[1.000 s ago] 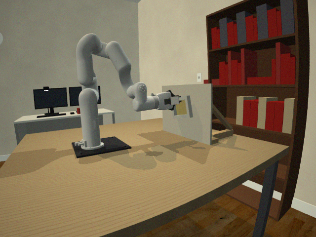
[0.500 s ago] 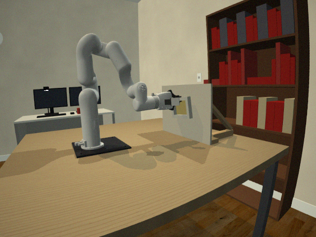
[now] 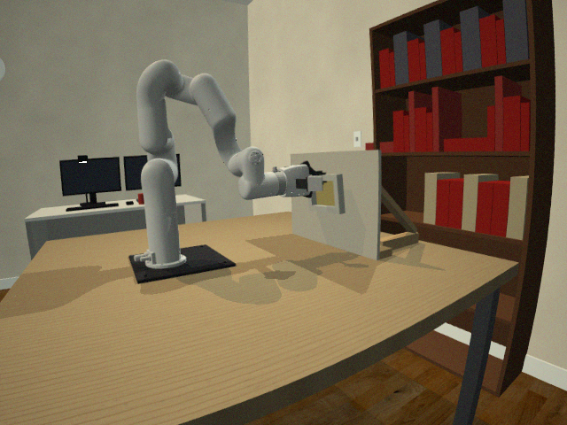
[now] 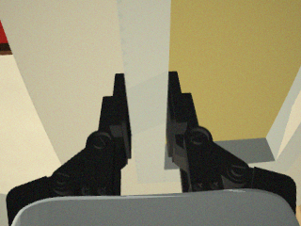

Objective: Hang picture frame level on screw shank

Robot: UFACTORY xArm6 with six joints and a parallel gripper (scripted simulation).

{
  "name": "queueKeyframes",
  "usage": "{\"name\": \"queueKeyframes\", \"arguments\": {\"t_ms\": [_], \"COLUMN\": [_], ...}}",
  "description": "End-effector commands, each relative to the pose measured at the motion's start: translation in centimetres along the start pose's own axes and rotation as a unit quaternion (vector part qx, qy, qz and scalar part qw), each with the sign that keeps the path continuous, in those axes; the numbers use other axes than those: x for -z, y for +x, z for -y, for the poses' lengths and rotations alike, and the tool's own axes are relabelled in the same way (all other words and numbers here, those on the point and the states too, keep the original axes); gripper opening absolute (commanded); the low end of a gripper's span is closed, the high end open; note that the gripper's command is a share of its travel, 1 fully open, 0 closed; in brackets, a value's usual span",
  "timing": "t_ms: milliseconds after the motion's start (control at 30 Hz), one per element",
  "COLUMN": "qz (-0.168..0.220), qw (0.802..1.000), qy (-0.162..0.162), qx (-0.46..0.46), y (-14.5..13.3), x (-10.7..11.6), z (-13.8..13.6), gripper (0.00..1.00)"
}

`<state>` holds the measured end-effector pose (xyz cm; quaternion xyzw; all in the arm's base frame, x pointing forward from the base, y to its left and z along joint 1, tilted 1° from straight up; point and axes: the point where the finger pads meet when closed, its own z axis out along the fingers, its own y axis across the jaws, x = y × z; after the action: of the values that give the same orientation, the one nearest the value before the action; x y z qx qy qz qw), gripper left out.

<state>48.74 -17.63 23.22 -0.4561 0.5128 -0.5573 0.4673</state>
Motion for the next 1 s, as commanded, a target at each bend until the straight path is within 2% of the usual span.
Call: {"name": "queueKeyframes", "arguments": {"t_ms": [0, 967], "qz": [0.000, -0.001], "qw": [1.000, 1.000], "qy": [0.002, 0.002], "qx": [-0.007, -0.020], "y": [0.12, 0.27], "x": [-0.09, -0.09], "z": [0.18, 0.18], "gripper": [0.00, 0.00]}}
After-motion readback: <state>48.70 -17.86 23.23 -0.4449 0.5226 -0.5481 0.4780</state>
